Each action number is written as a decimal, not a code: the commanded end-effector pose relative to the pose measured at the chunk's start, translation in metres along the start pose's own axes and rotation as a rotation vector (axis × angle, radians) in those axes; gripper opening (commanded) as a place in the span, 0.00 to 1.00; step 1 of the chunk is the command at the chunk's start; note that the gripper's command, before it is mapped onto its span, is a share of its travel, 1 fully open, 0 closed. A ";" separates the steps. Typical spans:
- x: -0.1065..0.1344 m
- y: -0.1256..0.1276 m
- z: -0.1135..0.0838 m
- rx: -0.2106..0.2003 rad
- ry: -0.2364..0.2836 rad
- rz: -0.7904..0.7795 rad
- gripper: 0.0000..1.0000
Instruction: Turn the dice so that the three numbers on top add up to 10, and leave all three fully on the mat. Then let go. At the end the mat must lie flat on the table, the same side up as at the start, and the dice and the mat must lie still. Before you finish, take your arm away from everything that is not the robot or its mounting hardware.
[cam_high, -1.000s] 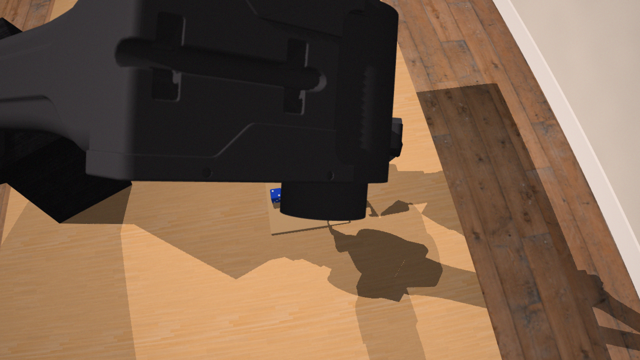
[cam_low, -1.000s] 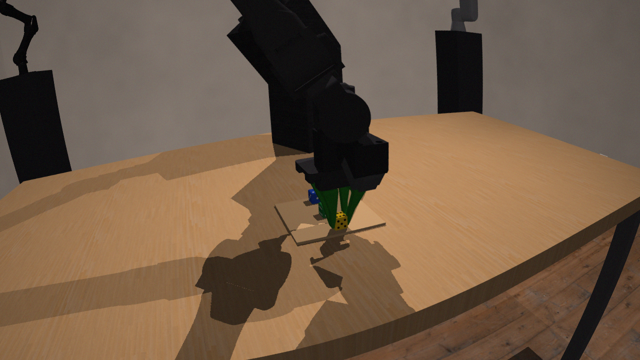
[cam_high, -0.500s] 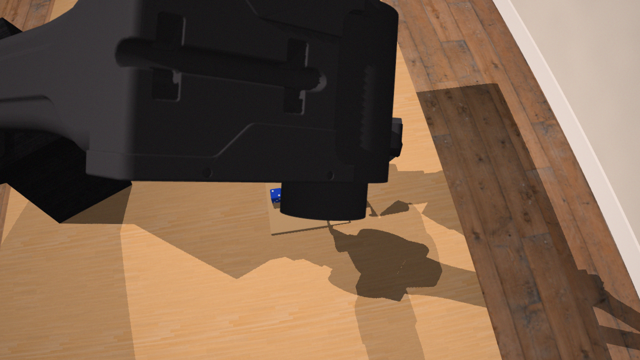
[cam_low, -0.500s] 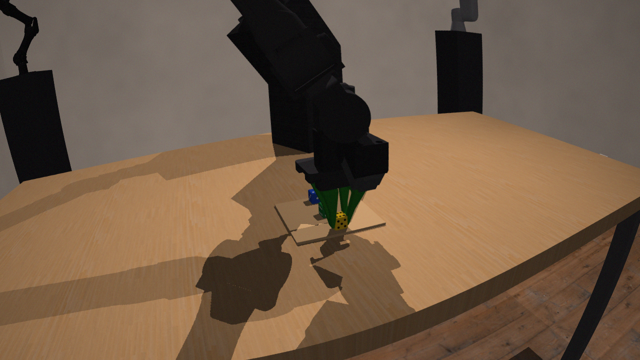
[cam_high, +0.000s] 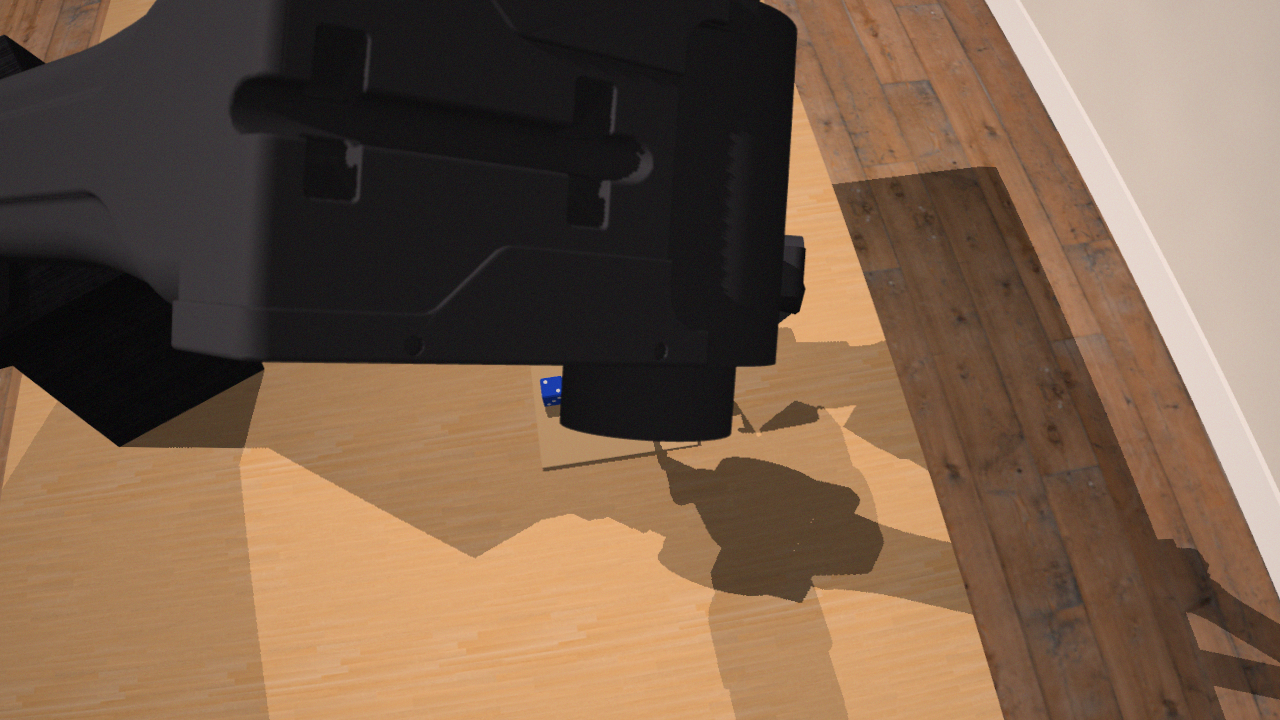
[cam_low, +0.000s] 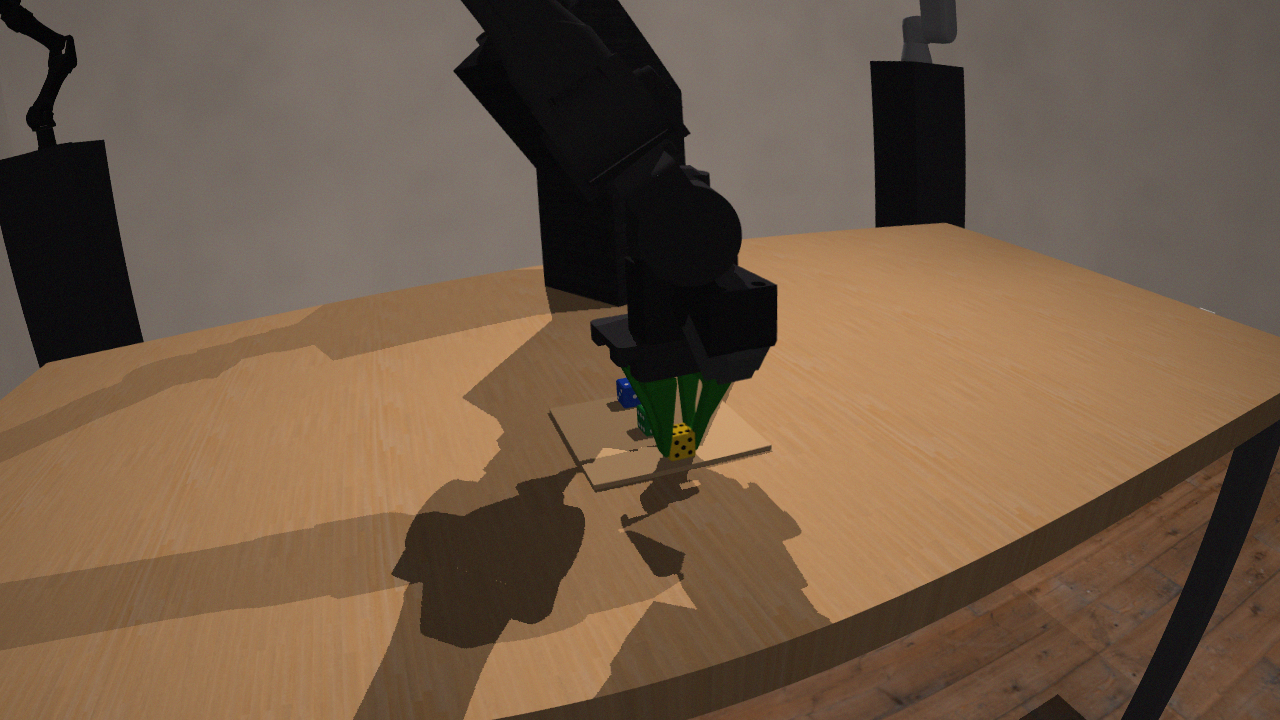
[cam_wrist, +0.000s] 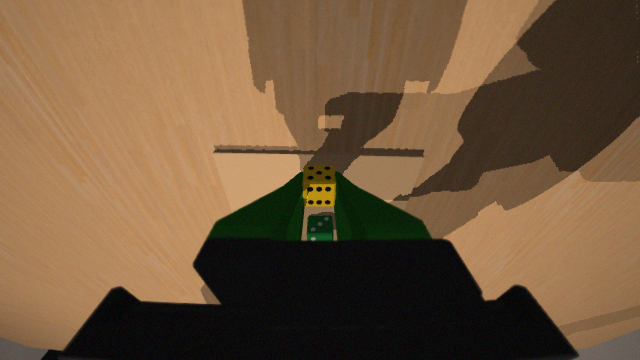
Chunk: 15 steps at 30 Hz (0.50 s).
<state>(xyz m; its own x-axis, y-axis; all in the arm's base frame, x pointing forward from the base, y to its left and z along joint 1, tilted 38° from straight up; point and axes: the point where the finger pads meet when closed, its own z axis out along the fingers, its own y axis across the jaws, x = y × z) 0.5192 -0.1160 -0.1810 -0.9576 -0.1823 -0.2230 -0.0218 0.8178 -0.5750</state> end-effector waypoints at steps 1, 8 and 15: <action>-0.002 0.001 -0.002 -0.001 -0.015 -0.010 0.19; -0.002 0.001 -0.002 -0.001 -0.015 -0.010 0.23; -0.002 0.001 -0.002 -0.001 -0.015 -0.010 0.34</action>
<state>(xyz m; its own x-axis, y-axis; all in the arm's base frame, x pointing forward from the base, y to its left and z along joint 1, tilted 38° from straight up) 0.5192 -0.1160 -0.1810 -0.9576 -0.1824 -0.2229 -0.0220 0.8179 -0.5750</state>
